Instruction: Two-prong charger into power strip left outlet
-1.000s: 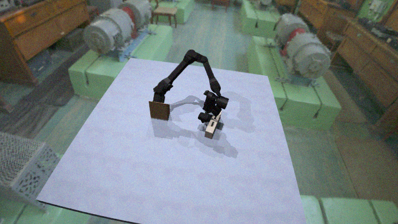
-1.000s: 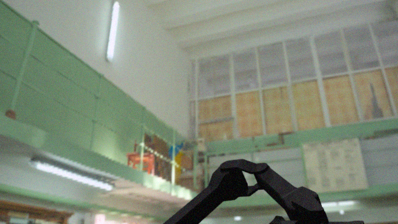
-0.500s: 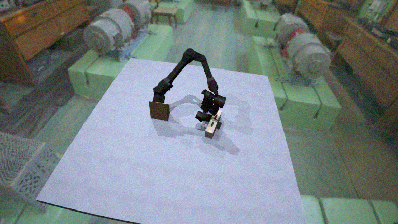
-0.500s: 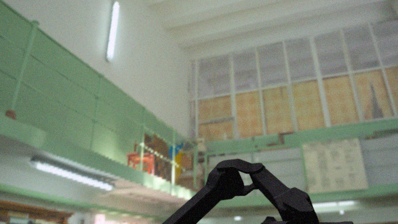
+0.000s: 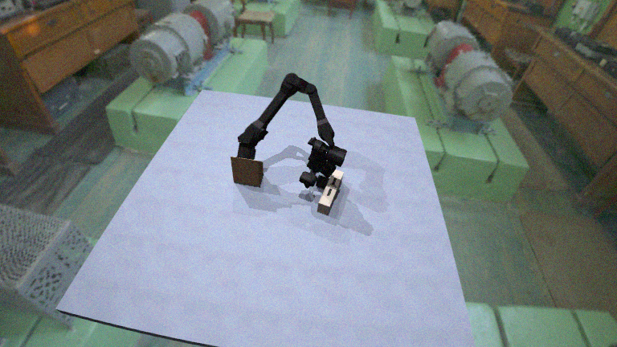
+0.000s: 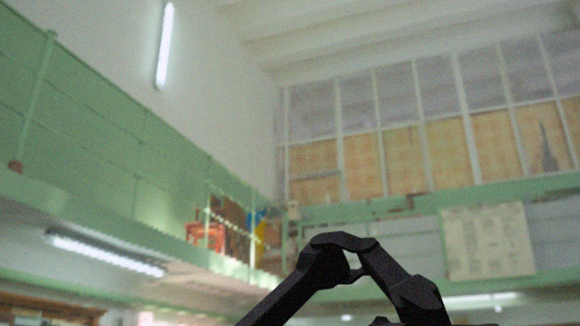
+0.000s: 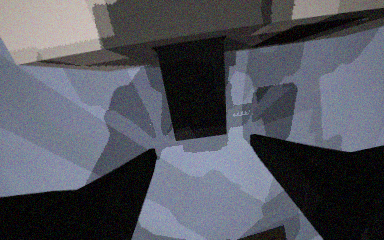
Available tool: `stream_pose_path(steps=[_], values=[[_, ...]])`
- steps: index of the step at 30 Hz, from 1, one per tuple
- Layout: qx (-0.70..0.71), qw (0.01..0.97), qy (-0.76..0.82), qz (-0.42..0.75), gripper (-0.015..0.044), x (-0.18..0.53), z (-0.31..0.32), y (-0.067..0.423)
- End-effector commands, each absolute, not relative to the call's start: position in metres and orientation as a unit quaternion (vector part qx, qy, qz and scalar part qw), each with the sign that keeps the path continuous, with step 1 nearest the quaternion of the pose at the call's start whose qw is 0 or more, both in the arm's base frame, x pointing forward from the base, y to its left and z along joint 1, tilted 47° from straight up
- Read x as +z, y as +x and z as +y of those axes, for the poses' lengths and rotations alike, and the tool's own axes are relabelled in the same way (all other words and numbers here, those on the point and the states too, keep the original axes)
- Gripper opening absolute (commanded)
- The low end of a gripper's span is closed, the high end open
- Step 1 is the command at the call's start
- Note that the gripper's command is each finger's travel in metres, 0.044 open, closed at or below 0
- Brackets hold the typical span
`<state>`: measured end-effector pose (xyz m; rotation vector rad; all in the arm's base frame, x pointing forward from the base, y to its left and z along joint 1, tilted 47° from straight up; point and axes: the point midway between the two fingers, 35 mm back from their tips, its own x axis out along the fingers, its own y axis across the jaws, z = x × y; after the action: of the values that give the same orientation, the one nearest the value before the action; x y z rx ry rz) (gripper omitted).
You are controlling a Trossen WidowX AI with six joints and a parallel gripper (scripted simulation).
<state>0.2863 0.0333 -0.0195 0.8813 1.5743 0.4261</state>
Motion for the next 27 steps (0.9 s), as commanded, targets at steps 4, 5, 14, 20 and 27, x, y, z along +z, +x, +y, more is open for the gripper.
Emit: stream_pose_path(steps=[4, 5, 14, 20, 27], values=[[0.184, 0.602, 0.381, 0.677, 0.044, -0.017, 0.035, 0.28], [0.184, 0.602, 0.381, 0.677, 0.044, -0.017, 0.036, 0.279], [0.184, 0.602, 0.381, 0.677, 0.044, -0.016, 0.038, 0.269], [0.109, 0.671, 0.402, 0.613, 0.044, 0.001, 0.013, 0.279], [0.01, 0.752, 0.446, 0.486, 0.044, 0.034, -0.023, 0.284]])
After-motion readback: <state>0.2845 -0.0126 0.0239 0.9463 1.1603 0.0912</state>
